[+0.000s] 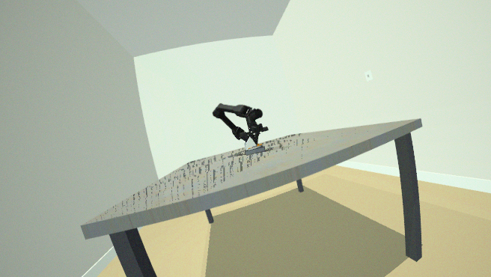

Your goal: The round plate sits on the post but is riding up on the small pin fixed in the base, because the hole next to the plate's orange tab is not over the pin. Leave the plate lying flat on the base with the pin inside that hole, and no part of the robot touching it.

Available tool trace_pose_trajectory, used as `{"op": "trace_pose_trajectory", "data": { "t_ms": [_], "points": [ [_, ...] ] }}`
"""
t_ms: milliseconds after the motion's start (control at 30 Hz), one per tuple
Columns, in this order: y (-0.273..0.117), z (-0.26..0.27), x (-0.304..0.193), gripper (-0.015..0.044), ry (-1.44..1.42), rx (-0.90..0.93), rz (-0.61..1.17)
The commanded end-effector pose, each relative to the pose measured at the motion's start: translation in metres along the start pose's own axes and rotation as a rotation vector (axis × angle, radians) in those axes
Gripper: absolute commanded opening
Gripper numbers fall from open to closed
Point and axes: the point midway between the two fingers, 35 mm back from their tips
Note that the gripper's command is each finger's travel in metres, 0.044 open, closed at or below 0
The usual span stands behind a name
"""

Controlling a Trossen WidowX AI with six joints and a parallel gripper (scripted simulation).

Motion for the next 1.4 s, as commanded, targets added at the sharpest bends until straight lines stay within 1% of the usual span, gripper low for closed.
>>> {"op": "trace_pose_trajectory", "data": {
  "t_ms": [0,1367],
  "points": [
    [0.002,0.008,0.0,0.0,-0.005,0.006,0.008],
    [0.0,0.04,-0.014,0.0,-0.005,0.008,0.008]
  ]
}}
Point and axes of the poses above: the point midway between the two fingers, 35 mm back from their tips, its own y axis out along the fingers, its own z axis across the jaws, x = y × z, and after that the axes turned 11 degrees about -y, right-handed
